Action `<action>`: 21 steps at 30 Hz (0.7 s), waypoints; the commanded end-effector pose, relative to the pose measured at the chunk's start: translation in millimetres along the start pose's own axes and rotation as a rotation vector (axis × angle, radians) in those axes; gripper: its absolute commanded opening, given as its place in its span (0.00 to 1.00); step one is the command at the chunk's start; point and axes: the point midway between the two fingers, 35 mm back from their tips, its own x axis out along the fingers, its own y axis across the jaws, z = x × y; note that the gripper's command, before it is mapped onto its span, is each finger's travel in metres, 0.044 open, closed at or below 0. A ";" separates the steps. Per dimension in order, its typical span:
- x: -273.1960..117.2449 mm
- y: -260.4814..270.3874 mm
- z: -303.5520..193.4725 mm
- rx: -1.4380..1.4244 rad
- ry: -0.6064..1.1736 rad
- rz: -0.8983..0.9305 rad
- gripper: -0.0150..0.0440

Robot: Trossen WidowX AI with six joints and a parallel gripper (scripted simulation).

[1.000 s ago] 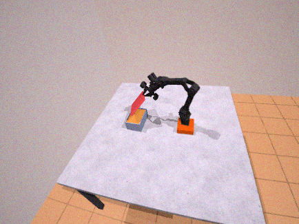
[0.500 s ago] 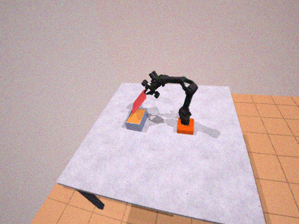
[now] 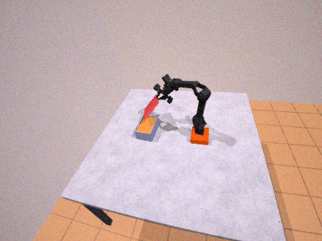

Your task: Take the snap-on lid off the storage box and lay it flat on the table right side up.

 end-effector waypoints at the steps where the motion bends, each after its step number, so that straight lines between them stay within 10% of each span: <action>1: -3.1 6.6 10.5 -0.010 -0.001 0.018 0.25; 21: -3.8 6.7 50.4 -0.013 -0.003 0.018 0.25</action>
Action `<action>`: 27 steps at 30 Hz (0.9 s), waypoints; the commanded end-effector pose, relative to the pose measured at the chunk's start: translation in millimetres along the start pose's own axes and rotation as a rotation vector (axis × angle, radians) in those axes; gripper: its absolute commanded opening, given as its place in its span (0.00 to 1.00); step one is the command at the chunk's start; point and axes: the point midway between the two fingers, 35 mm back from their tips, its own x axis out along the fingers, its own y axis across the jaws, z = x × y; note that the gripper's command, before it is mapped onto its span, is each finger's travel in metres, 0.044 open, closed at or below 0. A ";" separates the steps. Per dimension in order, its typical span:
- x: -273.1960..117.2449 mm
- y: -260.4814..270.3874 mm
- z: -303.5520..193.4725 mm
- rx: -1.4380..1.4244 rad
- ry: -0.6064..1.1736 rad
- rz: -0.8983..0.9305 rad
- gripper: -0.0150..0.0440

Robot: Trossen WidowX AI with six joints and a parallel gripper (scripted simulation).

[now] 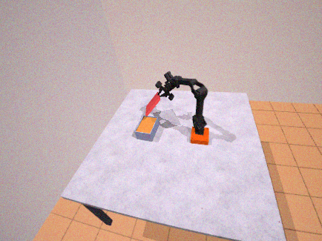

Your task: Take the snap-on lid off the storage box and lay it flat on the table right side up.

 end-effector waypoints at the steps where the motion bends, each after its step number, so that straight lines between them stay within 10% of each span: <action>1: -3.2 6.3 10.7 -0.011 -0.002 0.017 0.25; 27: -4.3 6.6 62.5 -0.014 -0.005 0.017 0.25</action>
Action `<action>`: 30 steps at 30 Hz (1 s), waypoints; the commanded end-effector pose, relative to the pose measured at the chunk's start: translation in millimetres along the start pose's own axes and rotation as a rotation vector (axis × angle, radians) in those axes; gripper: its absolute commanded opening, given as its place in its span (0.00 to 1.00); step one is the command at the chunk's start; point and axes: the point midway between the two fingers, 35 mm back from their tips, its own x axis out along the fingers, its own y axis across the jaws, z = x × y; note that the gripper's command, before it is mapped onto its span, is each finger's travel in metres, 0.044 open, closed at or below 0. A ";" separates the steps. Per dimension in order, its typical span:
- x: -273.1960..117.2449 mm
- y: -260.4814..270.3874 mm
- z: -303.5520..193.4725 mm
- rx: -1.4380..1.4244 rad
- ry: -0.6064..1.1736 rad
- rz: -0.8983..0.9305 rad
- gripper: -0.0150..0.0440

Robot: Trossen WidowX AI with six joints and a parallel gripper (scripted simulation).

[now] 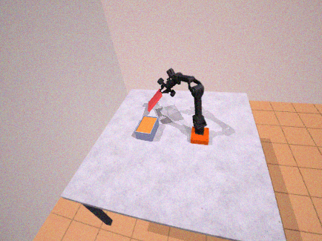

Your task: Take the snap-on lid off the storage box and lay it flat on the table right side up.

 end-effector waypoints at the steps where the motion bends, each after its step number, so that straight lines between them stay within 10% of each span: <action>1: -3.4 6.0 10.8 -0.012 -0.003 0.017 0.25; 30: -4.9 6.5 68.5 -0.015 -0.006 0.016 0.25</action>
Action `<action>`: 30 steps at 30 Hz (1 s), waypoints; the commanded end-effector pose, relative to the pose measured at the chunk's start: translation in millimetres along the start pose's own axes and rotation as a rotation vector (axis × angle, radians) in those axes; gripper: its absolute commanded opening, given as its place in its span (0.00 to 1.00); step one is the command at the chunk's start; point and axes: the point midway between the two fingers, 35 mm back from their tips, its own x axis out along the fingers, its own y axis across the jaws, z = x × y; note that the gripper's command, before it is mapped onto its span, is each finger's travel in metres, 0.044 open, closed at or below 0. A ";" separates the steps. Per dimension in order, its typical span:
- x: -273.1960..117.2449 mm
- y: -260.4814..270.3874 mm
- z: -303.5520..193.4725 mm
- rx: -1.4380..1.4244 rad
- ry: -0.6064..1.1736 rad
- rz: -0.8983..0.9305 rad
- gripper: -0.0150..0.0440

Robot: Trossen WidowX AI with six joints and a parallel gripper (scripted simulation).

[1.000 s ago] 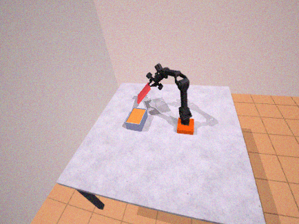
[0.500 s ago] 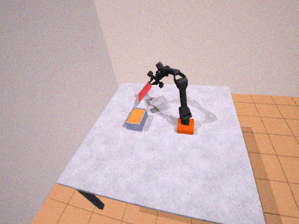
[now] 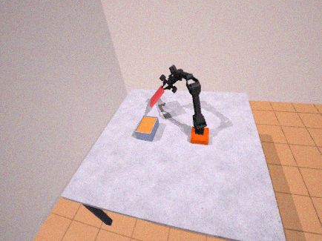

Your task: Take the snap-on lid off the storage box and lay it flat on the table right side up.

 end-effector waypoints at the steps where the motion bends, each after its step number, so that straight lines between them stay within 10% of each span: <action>1: -3.7 5.7 10.8 -0.013 -0.003 0.016 0.25; 30: 9.2 -12.3 10.5 -0.013 -0.003 0.016 0.25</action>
